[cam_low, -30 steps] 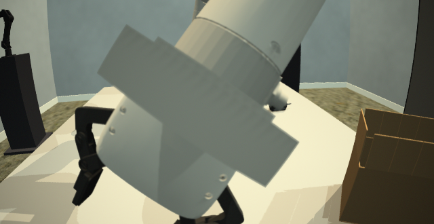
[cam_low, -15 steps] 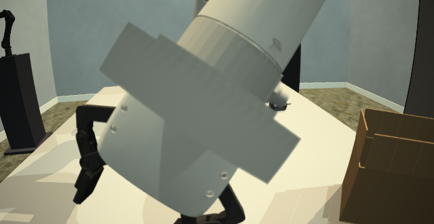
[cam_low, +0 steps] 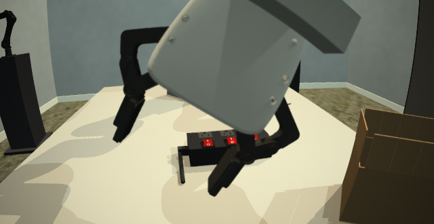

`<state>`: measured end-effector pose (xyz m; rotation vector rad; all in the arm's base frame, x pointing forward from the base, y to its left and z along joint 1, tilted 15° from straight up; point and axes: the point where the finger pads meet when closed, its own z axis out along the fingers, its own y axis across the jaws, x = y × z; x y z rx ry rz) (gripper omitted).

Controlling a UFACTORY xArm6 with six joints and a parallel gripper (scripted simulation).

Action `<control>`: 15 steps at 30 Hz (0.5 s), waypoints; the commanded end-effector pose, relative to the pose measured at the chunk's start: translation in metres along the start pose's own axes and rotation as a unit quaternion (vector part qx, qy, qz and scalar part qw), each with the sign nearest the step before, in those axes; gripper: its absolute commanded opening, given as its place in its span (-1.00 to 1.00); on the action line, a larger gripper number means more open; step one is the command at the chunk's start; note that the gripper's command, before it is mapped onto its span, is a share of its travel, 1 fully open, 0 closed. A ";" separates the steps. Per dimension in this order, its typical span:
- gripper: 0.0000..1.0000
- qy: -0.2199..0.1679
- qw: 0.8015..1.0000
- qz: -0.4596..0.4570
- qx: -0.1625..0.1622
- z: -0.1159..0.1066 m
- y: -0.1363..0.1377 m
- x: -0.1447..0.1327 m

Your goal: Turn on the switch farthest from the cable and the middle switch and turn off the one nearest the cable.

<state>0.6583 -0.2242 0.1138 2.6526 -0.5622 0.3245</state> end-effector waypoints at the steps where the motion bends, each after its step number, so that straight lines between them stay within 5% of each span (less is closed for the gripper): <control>1: 1.00 -0.012 1.000 -0.016 0.018 -0.043 -0.002 -0.018; 8: 1.00 -0.042 0.996 -0.054 0.055 -0.108 -0.010 -0.064; 12: 1.00 -0.042 0.996 -0.054 0.055 -0.108 -0.010 -0.064; 14: 1.00 -0.059 0.992 -0.079 0.079 -0.143 -0.014 -0.096; 15: 1.00 -0.059 0.992 -0.079 0.079 -0.143 -0.014 -0.096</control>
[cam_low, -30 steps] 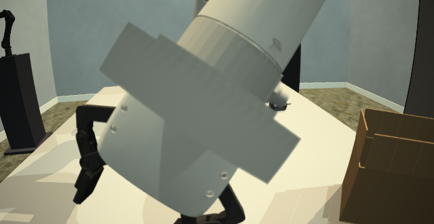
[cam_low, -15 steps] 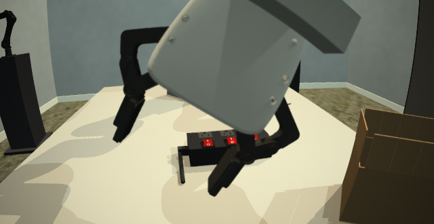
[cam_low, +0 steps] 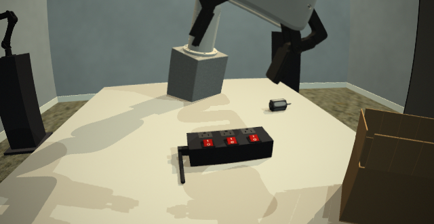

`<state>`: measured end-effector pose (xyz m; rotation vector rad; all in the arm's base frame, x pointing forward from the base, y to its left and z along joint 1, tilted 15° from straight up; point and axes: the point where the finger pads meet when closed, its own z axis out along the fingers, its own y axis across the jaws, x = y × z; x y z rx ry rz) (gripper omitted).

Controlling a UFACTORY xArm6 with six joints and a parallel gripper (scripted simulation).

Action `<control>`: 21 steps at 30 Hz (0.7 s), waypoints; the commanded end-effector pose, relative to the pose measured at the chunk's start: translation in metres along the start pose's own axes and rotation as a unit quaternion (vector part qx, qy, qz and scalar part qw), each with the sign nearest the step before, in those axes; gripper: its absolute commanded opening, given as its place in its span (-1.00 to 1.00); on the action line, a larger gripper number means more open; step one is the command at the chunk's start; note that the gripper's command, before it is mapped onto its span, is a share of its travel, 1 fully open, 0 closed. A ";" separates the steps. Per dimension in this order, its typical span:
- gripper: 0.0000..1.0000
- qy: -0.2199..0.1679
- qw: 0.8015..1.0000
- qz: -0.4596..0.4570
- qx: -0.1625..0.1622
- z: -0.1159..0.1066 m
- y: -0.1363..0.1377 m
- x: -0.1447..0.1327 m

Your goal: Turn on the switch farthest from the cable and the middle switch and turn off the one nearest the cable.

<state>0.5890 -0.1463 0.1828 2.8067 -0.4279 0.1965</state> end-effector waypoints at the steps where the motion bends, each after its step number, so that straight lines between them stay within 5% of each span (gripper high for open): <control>1: 1.00 -0.010 0.999 -0.022 0.024 -0.035 -0.010 -0.032; 7: 1.00 -0.036 0.995 -0.068 0.069 -0.078 -0.029 -0.097; 9: 1.00 -0.036 0.995 -0.068 0.069 -0.078 -0.029 -0.097; 10: 1.00 -0.044 0.992 -0.086 0.087 -0.091 -0.036 -0.122; 14: 1.00 -0.044 0.992 -0.086 0.087 -0.091 -0.036 -0.122; 17: 1.00 -0.060 0.982 -0.125 0.125 -0.115 -0.050 -0.175; 19: 1.00 -0.060 0.982 -0.125 0.125 -0.115 -0.050 -0.175; 20: 1.00 -0.068 0.976 -0.147 0.145 -0.125 -0.056 -0.204; 21: 1.00 -0.068 0.976 -0.147 0.145 -0.125 -0.056 -0.204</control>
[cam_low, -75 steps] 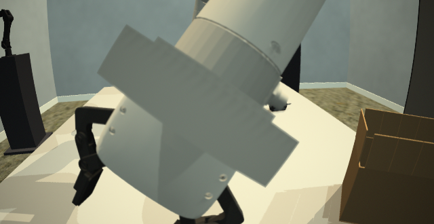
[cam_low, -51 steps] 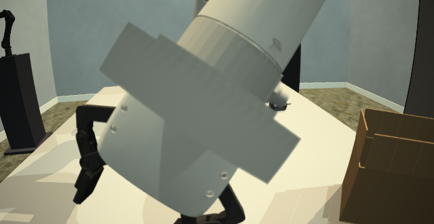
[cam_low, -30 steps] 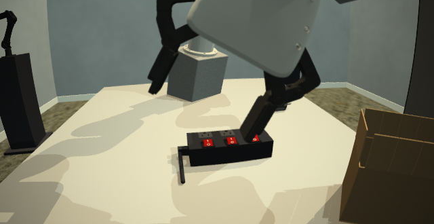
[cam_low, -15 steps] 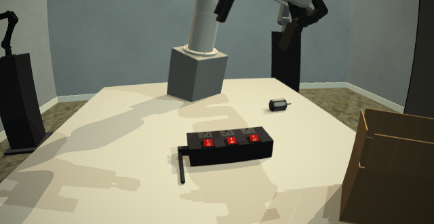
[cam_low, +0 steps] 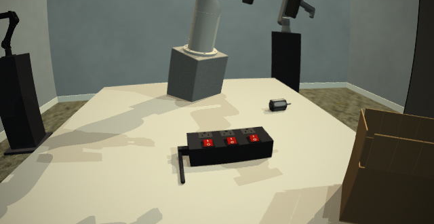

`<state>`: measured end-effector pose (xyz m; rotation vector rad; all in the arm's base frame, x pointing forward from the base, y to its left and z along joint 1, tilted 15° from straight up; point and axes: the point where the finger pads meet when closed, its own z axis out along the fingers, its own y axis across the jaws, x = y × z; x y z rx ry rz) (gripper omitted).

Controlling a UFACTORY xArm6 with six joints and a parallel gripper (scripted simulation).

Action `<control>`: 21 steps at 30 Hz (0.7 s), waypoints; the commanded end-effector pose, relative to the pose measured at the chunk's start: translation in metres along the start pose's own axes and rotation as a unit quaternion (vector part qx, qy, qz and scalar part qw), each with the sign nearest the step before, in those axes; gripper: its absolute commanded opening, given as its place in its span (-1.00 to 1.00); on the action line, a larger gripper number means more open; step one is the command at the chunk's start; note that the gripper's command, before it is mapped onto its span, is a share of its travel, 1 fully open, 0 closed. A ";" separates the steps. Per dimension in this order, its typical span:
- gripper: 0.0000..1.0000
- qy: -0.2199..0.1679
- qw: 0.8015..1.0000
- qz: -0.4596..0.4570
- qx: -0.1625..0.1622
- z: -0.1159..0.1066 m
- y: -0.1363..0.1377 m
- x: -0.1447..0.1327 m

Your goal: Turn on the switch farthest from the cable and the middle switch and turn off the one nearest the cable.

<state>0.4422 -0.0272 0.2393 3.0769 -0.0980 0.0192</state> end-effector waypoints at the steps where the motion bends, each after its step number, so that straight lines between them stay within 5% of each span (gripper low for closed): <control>1: 1.00 -0.006 0.999 -0.030 0.030 -0.013 -0.022 -0.041; 4: 1.00 -0.002 0.994 0.098 0.050 0.007 -0.032 -0.030; 15: 1.00 -0.002 0.969 0.235 0.069 0.029 -0.039 -0.017; 21: 1.00 -0.006 0.925 0.371 0.086 0.050 -0.044 -0.006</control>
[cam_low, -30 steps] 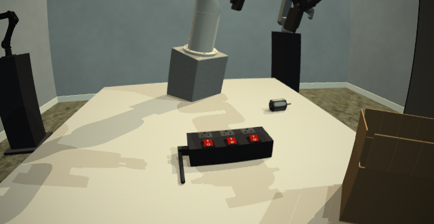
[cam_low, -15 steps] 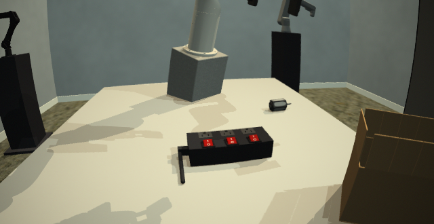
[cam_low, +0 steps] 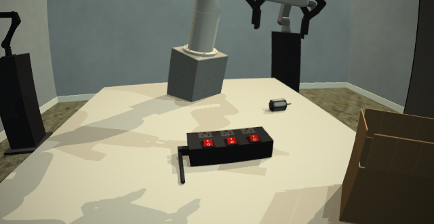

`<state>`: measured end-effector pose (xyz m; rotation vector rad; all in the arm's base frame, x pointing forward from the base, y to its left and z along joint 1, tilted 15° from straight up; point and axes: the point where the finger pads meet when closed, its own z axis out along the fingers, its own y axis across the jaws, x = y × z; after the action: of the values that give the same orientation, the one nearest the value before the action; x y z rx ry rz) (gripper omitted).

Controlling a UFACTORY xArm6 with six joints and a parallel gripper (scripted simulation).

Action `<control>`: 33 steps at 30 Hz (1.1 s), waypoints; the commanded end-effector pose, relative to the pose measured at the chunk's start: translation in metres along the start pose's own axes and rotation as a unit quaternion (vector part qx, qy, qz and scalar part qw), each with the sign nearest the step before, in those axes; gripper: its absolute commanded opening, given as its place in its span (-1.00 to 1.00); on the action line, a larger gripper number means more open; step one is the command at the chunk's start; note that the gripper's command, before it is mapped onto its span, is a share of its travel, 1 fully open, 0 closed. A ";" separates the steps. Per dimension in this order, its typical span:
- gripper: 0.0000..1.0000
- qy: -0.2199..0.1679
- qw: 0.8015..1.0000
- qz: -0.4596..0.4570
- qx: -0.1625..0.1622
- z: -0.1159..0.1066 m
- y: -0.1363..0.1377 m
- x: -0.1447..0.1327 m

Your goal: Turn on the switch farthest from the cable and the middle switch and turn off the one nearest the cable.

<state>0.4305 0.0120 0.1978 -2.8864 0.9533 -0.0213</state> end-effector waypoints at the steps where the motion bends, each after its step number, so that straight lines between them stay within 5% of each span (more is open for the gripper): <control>1: 1.00 0.009 0.996 0.092 0.012 0.012 -0.006 0.006; 6: 1.00 0.009 0.990 0.139 0.018 0.020 -0.008 0.009; 8: 1.00 0.007 0.972 0.231 0.030 0.034 -0.011 0.014; 18: 1.00 0.004 0.931 0.361 0.046 0.054 -0.013 0.021; 21: 1.00 0.001 0.897 0.440 0.054 0.066 -0.013 0.026; 23: 1.00 0.001 0.897 0.440 0.054 0.066 -0.013 0.026; 32: 1.00 -0.006 0.796 0.601 0.071 0.093 -0.010 0.035; 33: 1.00 -0.006 0.796 0.601 0.071 0.093 -0.010 0.035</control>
<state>0.4647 0.0095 0.1136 -1.8158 2.2831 0.0389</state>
